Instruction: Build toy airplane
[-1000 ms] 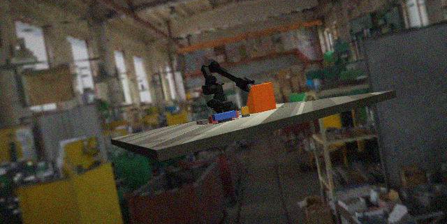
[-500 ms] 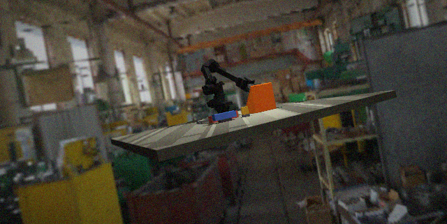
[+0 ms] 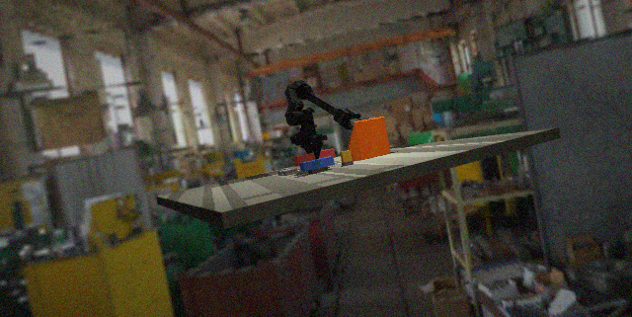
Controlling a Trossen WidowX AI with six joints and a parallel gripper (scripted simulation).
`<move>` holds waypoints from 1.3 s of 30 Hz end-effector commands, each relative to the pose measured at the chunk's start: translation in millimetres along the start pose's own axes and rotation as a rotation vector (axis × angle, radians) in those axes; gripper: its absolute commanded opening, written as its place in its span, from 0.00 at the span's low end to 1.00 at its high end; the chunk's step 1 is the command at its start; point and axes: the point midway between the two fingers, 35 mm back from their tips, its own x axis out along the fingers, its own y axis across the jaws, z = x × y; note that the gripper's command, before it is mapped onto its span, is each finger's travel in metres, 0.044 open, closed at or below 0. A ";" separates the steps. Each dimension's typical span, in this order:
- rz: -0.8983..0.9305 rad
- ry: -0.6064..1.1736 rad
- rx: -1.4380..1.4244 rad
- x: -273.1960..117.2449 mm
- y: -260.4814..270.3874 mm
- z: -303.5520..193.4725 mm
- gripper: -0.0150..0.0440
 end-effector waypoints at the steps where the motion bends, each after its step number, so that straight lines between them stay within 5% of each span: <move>1: 0.010 -0.008 0.007 -14.3 0.8 3.5 0.25; 27: 0.002 -0.004 0.017 -92.5 -1.2 -3.2 0.25; 39: 0.016 -0.005 0.011 -83.8 -21.9 0.7 0.25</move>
